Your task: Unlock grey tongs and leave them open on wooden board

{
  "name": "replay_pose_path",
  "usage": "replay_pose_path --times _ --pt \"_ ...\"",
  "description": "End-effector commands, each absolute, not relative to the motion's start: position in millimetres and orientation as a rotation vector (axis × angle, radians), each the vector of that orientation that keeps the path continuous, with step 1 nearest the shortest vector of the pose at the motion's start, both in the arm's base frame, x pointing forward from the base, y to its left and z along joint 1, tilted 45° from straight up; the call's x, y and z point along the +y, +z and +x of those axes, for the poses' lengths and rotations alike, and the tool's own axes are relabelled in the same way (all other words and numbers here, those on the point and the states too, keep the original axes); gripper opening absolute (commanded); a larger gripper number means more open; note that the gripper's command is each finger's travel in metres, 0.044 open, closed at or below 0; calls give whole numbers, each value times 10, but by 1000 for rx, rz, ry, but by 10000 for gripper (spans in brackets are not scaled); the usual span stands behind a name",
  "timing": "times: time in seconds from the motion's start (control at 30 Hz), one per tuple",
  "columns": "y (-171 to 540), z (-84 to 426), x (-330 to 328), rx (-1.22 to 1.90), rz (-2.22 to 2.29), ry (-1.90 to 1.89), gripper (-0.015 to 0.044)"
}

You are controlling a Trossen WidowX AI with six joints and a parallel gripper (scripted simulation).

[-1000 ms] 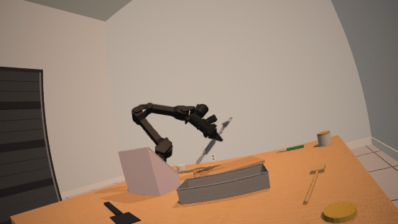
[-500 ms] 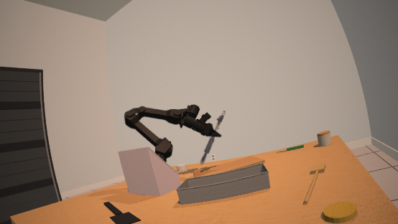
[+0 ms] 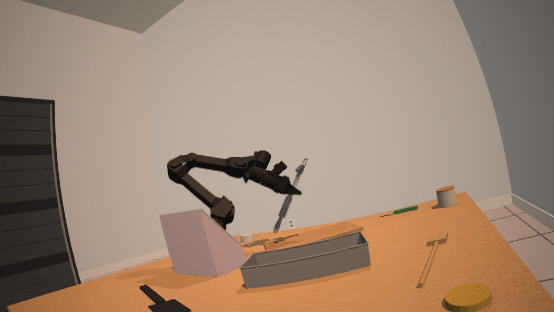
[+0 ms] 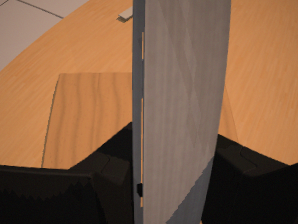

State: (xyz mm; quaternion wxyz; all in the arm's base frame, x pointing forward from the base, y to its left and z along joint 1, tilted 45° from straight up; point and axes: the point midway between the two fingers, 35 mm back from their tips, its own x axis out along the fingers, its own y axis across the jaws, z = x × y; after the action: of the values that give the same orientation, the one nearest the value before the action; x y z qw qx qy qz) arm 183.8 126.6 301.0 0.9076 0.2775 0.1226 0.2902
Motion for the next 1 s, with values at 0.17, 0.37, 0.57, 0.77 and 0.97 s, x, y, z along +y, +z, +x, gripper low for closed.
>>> replay_pose_path --times 0.17,0.37,0.57,0.77,0.97 --pt "3033 1839 1251 241 580 593 -150" --pt "3033 1839 1251 241 580 593 -150" --pt "3030 1844 1258 248 574 594 -150" --pt "2993 1888 1321 326 519 601 -150" --pt "2944 1942 1386 420 455 611 -150"
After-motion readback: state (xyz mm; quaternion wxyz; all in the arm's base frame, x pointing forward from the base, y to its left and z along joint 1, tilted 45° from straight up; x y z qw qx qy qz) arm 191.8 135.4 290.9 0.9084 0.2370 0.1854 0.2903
